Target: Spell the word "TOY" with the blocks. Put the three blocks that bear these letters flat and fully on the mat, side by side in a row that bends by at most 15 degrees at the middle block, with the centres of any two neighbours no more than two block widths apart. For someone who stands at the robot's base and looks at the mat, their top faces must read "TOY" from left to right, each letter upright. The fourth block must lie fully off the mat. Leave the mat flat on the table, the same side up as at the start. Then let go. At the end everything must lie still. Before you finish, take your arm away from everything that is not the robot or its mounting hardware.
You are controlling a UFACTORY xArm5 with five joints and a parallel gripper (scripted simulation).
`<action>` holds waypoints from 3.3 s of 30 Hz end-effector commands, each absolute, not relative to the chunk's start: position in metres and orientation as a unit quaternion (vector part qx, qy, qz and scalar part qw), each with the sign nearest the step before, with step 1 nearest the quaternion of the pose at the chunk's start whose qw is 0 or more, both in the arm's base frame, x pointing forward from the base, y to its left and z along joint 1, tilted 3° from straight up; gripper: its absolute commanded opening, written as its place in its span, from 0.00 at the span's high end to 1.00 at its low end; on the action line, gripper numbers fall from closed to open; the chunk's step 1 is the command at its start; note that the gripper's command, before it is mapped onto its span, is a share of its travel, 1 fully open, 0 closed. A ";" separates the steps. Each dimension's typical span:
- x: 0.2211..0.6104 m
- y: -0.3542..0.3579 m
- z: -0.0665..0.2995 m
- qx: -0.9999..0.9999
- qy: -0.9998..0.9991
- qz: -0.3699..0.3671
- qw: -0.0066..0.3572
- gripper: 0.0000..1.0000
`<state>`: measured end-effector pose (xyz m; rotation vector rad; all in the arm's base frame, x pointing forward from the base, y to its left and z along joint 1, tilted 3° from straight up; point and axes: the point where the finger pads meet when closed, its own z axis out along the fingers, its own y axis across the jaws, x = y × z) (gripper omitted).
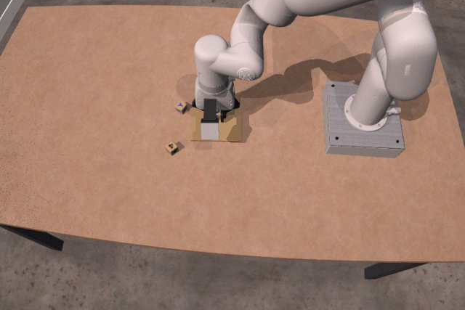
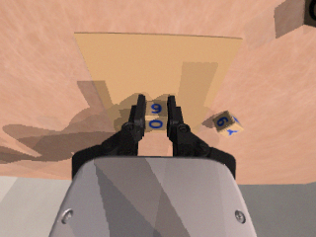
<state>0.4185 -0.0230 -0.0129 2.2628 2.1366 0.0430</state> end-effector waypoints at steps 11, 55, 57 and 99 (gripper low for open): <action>0.420 -0.023 -0.012 0.727 0.686 0.015 0.016 0.79; 0.420 -0.022 -0.016 0.727 0.686 0.015 0.016 0.79; 0.420 -0.022 -0.016 0.727 0.686 0.015 0.016 0.79; 0.420 -0.022 -0.014 0.727 0.686 0.015 0.016 0.58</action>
